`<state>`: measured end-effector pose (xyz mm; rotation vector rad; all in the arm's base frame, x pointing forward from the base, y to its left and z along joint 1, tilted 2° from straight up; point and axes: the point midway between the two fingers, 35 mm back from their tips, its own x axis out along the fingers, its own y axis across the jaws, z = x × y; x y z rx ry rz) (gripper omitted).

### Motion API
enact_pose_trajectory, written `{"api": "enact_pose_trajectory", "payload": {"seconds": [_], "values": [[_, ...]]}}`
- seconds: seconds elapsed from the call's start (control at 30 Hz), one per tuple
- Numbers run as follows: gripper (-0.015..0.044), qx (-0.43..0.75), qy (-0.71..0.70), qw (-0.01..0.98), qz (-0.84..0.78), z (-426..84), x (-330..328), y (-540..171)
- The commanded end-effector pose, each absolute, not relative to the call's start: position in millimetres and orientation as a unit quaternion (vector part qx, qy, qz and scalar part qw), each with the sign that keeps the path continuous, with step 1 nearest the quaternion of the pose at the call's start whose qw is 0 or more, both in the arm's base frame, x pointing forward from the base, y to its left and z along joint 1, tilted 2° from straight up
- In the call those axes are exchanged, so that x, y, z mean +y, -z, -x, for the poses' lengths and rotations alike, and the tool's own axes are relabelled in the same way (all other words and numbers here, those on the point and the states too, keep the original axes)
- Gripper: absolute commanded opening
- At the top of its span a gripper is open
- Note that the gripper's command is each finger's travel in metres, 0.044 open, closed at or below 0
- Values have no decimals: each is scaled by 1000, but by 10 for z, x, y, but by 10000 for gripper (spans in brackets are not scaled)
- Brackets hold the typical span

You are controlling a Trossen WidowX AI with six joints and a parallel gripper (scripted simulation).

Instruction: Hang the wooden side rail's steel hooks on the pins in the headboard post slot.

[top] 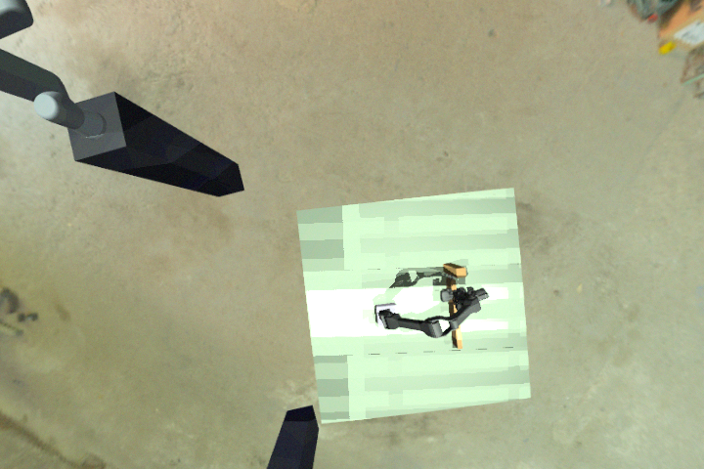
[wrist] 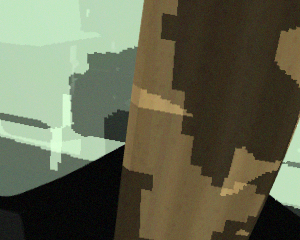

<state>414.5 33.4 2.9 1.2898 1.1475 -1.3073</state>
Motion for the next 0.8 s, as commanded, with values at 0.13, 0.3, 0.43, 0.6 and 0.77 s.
{"api": "enact_pose_trajectory", "payload": {"seconds": [0.13,0.3,0.43,0.6,0.77], "values": [[0,463,534,469,-530,-4156,332,-85],[0,463,534,469,-530,-4156,332,-94],[0,463,534,469,-530,-4156,332,-100],[0,463,534,469,-530,-4157,332,-109],[0,463,534,469,-530,-4157,332,-117]]}}
